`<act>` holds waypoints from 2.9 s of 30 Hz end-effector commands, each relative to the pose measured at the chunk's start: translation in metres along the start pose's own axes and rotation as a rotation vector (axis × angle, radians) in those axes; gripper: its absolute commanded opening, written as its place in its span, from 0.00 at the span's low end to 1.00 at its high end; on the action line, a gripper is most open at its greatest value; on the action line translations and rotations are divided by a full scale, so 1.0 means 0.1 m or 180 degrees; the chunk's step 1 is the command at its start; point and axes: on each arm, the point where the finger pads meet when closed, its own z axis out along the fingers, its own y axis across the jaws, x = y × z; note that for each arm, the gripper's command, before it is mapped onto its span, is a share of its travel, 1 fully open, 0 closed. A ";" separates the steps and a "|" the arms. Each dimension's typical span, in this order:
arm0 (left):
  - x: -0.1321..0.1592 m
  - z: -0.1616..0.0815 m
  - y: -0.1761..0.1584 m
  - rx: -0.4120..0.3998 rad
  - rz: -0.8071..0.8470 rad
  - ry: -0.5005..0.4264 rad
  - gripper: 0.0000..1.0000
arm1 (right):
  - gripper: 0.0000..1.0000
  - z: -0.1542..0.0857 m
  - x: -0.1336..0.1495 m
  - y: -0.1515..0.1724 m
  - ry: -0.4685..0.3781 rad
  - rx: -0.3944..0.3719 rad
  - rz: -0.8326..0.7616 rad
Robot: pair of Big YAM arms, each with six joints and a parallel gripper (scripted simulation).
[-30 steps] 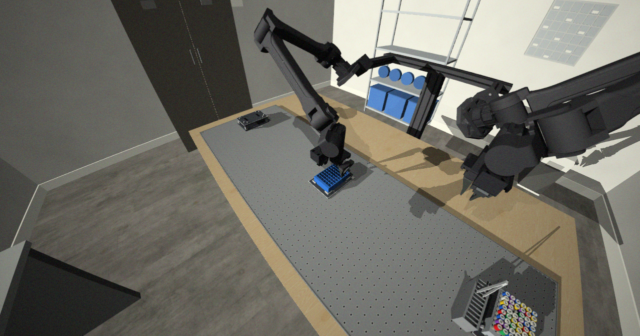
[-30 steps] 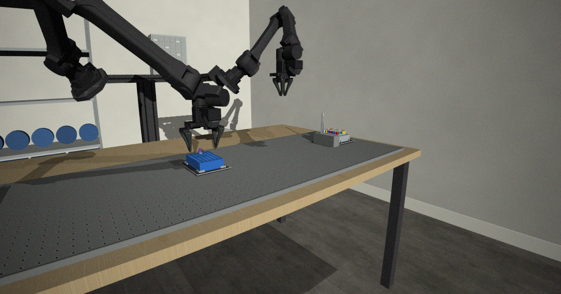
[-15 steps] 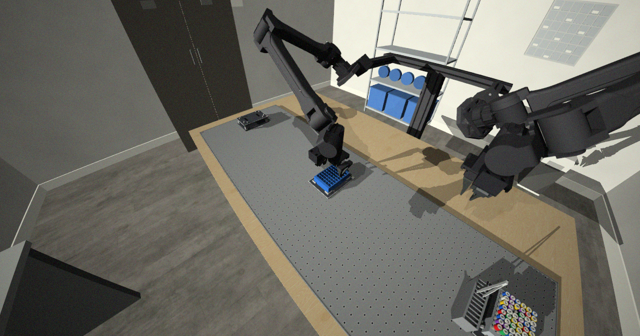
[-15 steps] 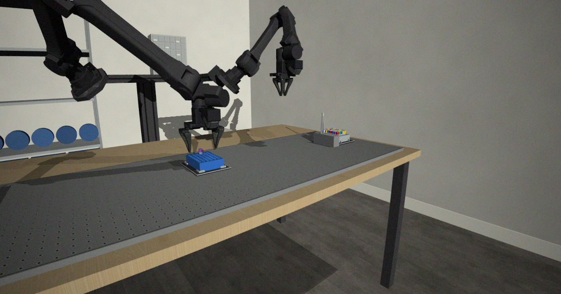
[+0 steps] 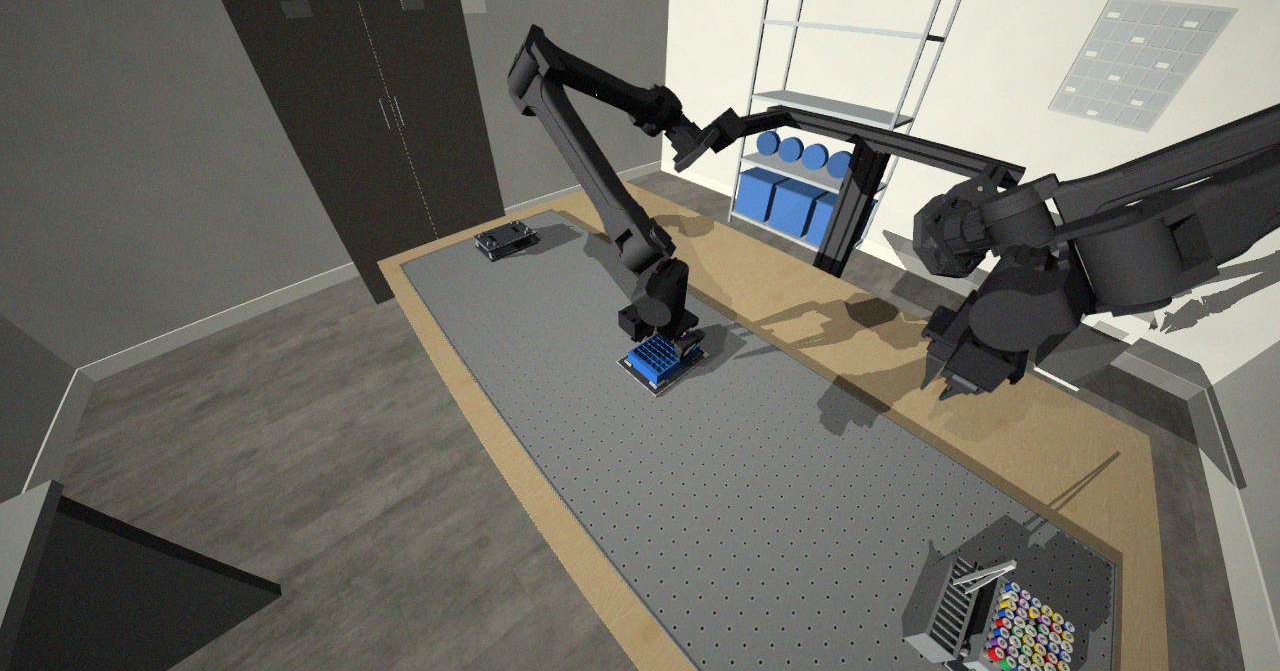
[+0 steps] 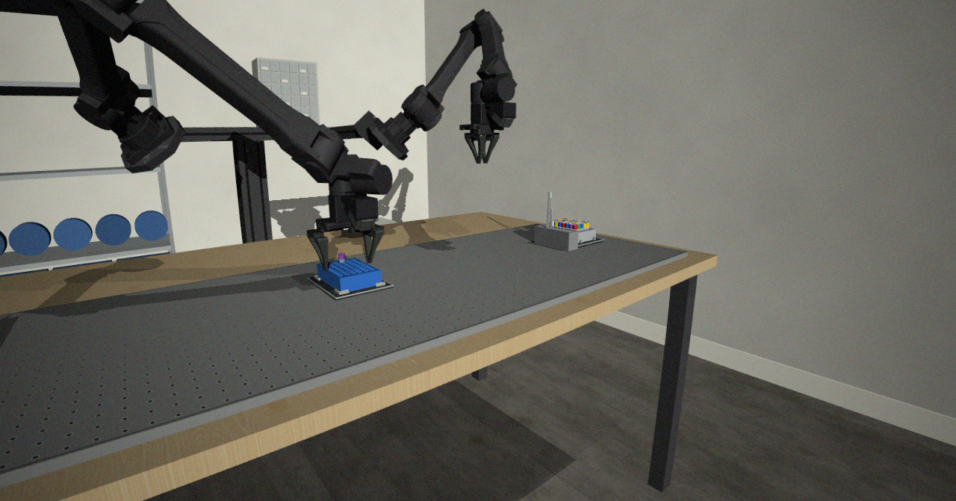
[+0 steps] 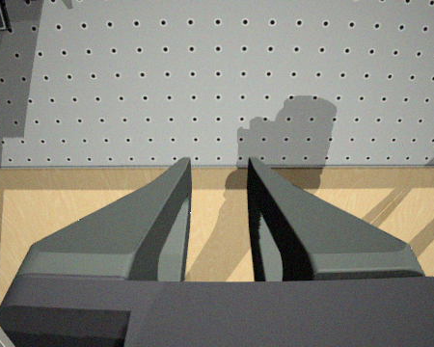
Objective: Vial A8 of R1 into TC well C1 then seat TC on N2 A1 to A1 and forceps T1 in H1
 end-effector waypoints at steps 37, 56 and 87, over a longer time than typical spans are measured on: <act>-0.07 -0.03 0.03 -0.0004 -0.0057 -0.0030 0.24 | 1.00 0.12 -0.18 -0.01 -0.0105 -0.0053 0.0038; -0.07 -0.03 0.03 -0.0004 -0.0057 -0.0030 0.24 | 0.91 0.17 -0.09 0.01 -0.0056 -0.0031 0.0004; -0.07 -0.03 0.03 -0.0004 -0.0057 -0.0030 0.24 | 0.39 0.17 -0.09 0.01 -0.0056 -0.0031 0.0004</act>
